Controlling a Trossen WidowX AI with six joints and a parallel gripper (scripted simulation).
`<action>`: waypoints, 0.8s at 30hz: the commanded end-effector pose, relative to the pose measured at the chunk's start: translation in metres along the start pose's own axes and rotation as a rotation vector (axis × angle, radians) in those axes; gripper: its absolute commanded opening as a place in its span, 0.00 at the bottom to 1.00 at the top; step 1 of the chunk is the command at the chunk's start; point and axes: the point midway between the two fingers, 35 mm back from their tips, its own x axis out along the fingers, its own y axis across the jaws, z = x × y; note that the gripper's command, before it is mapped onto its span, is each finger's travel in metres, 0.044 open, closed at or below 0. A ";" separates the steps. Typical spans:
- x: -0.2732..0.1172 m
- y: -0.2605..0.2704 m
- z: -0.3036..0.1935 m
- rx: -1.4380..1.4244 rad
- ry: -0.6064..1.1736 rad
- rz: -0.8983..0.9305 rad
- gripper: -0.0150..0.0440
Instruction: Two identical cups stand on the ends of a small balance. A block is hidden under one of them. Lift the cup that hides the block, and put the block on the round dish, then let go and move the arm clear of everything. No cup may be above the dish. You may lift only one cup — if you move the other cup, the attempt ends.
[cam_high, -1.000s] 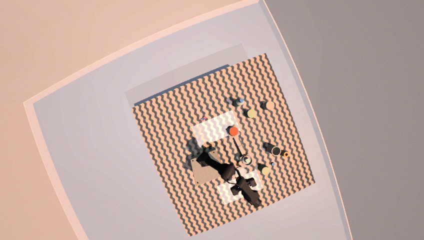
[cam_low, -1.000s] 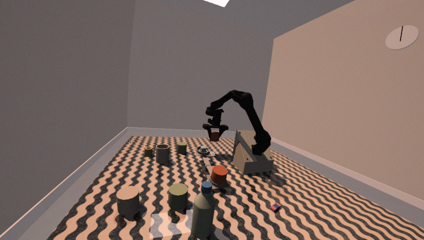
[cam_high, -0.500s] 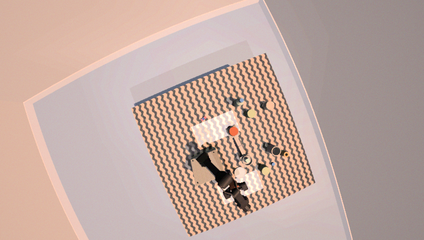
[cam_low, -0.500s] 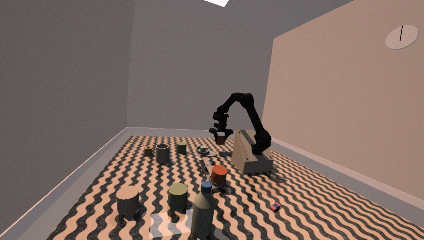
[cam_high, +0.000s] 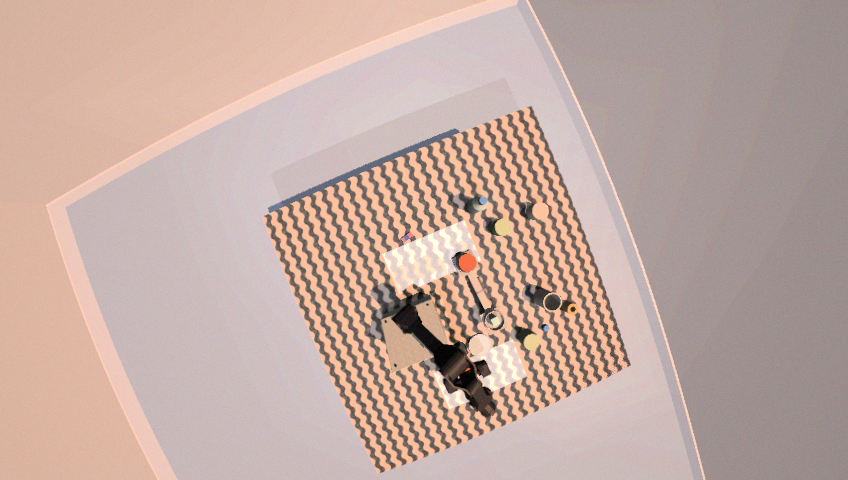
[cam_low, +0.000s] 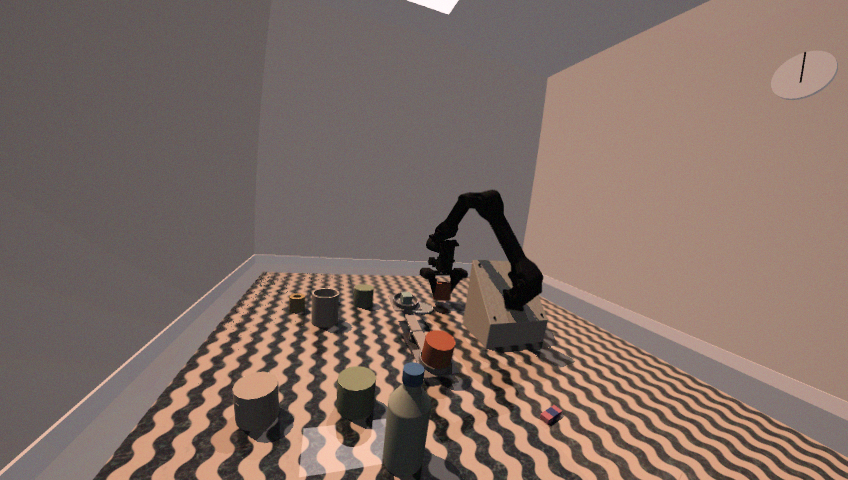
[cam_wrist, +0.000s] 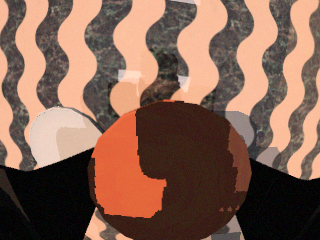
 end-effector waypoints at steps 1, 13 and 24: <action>0.005 0.000 0.000 0.006 0.002 0.006 0.25; 0.020 0.000 -0.001 0.006 0.002 0.006 0.25; 0.019 0.001 0.001 0.000 -0.005 0.003 0.61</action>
